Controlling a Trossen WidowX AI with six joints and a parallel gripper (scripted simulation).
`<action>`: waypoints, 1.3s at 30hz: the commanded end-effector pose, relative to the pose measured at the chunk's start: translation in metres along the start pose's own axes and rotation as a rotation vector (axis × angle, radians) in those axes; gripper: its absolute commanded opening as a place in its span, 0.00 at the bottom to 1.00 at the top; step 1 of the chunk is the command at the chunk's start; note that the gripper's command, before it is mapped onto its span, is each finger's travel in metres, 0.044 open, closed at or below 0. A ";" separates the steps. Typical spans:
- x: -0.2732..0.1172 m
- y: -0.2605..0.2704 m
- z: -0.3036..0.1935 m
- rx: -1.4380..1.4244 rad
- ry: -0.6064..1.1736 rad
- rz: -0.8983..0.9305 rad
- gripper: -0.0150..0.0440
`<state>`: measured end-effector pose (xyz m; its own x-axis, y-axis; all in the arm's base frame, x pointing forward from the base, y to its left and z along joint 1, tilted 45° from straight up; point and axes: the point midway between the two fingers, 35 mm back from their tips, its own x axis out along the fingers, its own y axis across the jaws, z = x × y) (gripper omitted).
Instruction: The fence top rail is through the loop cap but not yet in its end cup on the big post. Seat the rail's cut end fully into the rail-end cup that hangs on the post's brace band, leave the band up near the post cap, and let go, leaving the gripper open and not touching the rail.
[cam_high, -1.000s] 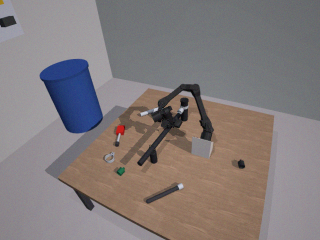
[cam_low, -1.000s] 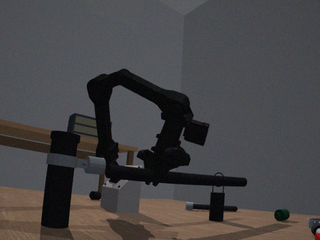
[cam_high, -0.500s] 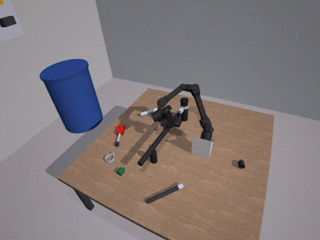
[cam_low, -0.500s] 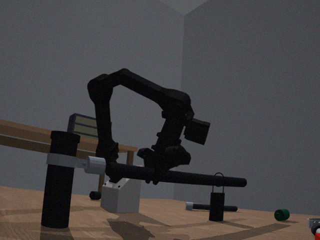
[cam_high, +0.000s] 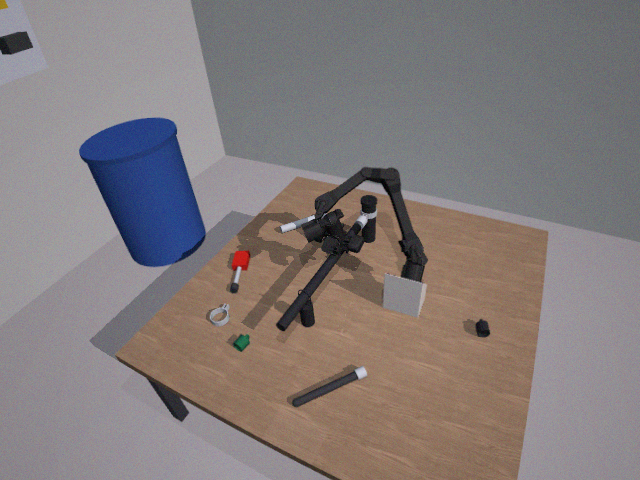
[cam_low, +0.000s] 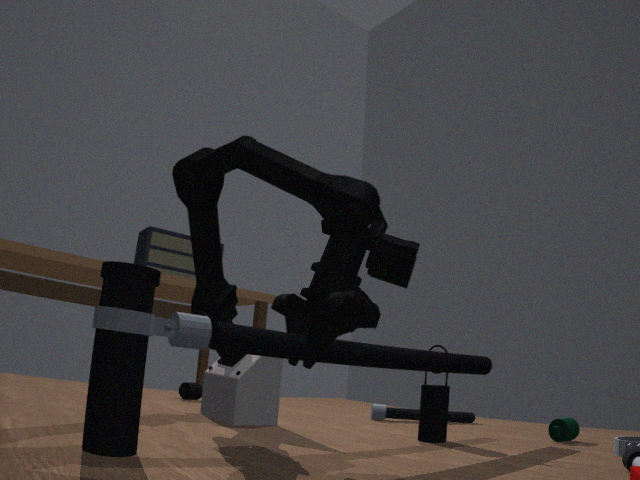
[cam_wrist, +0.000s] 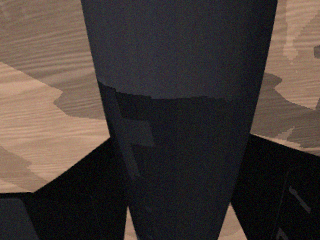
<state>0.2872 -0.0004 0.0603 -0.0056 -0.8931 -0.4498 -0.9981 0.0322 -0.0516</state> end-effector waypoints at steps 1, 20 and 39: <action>0.001 -0.001 -0.010 0.007 0.003 -0.009 0.25; 0.005 0.000 -0.015 0.004 0.004 -0.005 0.25; 0.005 0.000 -0.015 0.004 0.004 -0.005 0.25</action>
<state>0.2851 -0.0100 0.0662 -0.0116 -0.8906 -0.4547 -0.9977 0.0404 -0.0538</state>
